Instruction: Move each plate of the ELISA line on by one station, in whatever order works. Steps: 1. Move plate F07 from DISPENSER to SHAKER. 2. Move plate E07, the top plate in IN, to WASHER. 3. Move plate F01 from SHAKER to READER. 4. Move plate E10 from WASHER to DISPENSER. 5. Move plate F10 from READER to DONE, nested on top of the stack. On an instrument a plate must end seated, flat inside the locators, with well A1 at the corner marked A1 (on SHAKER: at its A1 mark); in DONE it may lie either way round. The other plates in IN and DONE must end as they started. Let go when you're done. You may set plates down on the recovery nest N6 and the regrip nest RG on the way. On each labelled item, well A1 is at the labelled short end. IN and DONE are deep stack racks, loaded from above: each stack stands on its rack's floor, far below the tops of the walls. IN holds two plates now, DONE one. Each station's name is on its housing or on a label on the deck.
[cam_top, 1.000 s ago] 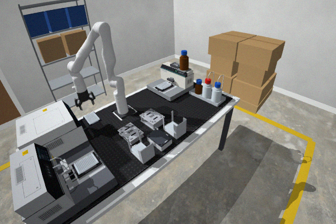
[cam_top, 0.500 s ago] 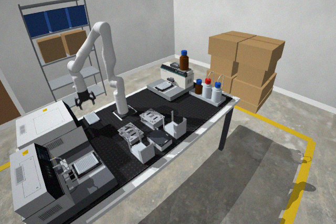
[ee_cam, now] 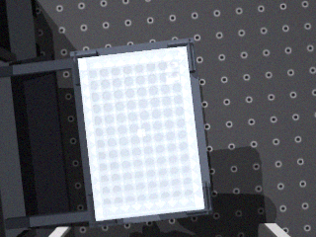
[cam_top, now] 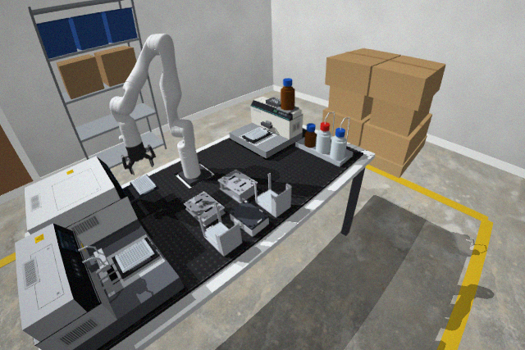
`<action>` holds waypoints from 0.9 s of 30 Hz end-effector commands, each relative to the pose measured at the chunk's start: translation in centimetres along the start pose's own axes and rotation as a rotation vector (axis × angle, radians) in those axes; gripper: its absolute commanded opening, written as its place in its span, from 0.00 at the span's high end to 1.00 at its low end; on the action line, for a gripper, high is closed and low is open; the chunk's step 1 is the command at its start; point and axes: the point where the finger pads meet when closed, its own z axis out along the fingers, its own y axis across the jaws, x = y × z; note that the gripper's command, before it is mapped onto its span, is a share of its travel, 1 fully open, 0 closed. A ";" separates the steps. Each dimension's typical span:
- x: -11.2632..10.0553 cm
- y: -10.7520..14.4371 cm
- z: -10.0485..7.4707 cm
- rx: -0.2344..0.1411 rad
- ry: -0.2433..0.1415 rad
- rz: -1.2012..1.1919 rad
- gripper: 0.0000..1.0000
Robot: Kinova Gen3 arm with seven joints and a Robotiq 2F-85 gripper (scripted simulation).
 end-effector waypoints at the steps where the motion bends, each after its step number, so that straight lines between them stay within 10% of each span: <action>1: -1.1 0.3 0.0 0.002 0.000 0.079 0.00; 27: -8.6 3.1 0.0 0.002 0.000 0.186 0.00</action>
